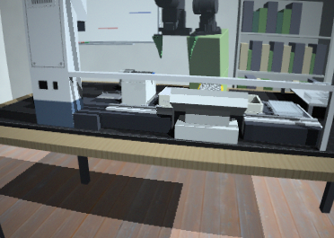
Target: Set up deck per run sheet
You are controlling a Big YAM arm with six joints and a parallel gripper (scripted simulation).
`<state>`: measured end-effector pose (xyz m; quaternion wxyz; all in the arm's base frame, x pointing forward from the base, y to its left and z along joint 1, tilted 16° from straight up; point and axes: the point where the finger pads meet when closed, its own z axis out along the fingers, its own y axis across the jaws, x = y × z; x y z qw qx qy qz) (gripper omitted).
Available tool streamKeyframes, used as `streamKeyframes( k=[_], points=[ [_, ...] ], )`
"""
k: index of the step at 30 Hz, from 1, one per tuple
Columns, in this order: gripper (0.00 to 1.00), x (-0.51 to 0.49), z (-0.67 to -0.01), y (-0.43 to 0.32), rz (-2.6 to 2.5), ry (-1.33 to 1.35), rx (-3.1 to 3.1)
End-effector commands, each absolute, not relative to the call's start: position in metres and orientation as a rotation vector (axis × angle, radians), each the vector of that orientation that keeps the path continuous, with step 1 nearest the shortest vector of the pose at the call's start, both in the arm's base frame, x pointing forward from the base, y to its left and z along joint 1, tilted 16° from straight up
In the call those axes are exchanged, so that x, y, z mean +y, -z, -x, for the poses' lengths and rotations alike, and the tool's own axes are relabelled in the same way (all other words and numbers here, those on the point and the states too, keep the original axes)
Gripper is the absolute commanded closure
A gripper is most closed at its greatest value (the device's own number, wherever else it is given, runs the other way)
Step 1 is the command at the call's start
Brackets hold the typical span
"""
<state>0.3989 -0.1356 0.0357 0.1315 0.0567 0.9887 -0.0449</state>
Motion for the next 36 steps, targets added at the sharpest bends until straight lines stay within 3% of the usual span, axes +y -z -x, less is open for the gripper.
streamKeyframes(
  k=[1,36],
  points=[
    [0.0,-0.143,-0.406,-0.038,-0.165,0.142,2.845],
    [0.0,-0.148,-0.417,0.012,-0.165,0.139,2.849]
  ],
)
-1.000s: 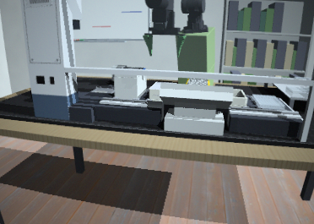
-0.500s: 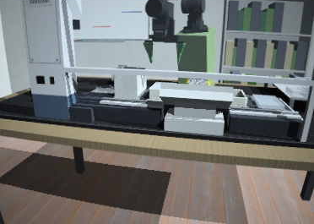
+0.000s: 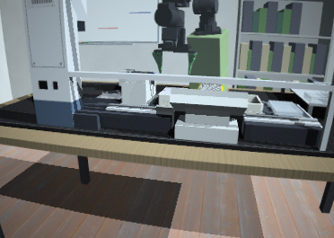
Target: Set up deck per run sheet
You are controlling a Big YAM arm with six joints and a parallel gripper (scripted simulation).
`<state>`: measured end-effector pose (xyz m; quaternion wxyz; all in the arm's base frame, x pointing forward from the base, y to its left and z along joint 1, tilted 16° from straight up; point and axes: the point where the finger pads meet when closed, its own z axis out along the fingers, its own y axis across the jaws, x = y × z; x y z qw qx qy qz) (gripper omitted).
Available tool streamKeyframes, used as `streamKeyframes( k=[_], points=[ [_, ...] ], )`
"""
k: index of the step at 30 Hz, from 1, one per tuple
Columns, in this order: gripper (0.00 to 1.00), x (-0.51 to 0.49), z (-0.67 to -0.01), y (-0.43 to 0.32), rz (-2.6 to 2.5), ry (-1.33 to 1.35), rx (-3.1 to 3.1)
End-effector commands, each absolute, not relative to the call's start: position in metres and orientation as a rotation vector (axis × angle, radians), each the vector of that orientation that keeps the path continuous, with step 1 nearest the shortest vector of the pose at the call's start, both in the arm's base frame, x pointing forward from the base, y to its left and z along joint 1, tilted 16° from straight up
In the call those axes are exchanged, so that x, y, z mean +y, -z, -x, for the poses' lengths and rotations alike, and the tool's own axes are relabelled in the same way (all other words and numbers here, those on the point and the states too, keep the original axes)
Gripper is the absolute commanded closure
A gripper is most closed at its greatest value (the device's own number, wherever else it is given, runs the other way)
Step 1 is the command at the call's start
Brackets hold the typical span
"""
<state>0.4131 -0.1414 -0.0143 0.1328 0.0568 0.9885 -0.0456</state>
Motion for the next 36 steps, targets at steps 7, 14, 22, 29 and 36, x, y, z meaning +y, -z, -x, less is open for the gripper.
streamKeyframes(
  k=[7,14,22,29,36],
  points=[
    [0.0,-0.15,-0.423,0.021,-0.164,0.141,2.844],
    [0.0,-0.153,-0.432,0.029,-0.164,0.145,2.833],
    [0.0,-0.155,-0.436,0.038,-0.163,0.146,2.83],
    [0.0,-0.157,-0.442,0.043,-0.162,0.151,2.815],
    [0.0,-0.157,-0.443,0.054,-0.161,0.149,2.822]
  ],
)
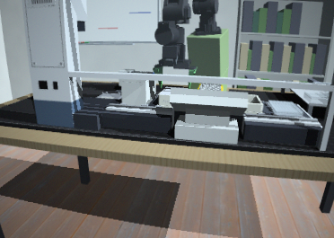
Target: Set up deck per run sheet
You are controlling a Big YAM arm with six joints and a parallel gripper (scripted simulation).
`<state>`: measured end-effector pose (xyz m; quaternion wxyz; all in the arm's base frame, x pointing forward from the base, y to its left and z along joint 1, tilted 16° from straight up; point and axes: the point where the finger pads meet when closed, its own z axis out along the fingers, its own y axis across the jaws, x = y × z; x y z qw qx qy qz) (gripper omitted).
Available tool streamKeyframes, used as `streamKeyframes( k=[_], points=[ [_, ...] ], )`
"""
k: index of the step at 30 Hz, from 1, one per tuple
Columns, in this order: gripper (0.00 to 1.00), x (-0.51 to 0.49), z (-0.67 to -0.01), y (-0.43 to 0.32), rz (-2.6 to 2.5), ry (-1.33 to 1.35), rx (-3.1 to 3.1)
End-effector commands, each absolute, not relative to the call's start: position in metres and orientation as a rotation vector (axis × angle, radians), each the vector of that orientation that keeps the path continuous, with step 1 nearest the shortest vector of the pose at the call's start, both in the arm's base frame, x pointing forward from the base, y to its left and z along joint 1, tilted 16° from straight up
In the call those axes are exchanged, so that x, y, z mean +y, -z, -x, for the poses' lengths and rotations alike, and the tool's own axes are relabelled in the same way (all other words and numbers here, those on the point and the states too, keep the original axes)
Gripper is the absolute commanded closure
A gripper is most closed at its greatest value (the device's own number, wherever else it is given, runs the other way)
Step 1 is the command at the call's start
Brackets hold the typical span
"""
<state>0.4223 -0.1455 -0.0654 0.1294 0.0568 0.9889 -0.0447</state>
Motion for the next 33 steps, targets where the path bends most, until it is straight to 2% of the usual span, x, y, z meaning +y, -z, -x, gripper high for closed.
streamKeyframes(
  k=[1,29,30,33],
  points=[
    [0.0,-0.157,-0.442,0.06,-0.162,0.146,2.83],
    [0.0,-0.153,-0.442,0.082,-0.163,0.141,2.839],
    [1.0,-0.153,-0.442,0.082,-0.163,0.141,2.839],
    [1.0,-0.153,-0.442,0.082,-0.163,0.141,2.839]
  ],
)
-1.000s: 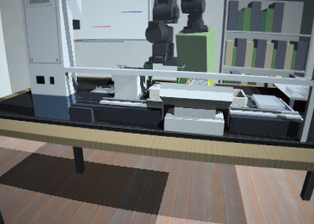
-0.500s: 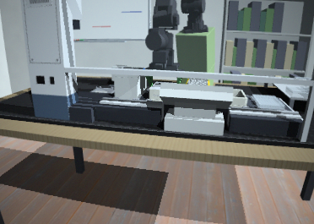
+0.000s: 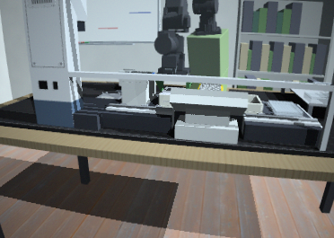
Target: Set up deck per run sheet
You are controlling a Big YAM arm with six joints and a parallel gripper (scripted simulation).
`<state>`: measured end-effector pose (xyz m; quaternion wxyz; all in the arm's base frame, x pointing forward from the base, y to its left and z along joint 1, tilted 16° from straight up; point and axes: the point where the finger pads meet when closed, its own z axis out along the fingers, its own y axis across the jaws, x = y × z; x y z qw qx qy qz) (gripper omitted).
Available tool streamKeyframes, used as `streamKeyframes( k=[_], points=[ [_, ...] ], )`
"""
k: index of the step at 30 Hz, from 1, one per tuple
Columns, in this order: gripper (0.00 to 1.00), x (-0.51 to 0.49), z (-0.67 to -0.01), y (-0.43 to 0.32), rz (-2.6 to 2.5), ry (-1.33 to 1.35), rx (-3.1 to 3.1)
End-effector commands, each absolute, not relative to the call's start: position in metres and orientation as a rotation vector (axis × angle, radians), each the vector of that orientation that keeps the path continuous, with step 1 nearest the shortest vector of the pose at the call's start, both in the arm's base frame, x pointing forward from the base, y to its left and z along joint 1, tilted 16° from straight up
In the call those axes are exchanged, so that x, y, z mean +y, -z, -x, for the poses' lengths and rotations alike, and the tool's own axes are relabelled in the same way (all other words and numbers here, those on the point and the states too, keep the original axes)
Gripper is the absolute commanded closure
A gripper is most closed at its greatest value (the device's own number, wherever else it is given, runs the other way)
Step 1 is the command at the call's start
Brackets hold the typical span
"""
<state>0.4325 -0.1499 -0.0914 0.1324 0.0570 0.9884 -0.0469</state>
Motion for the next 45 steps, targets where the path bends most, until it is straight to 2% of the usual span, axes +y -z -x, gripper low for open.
streamKeyframes(
  k=[1,33,45],
  points=[
    [1.0,-0.153,-0.442,0.082,-0.163,0.141,2.839],
    [1.0,-0.153,-0.442,0.082,-0.163,0.141,2.839],
    [1.0,-0.152,-0.434,0.057,-0.167,0.141,2.838]
  ],
)
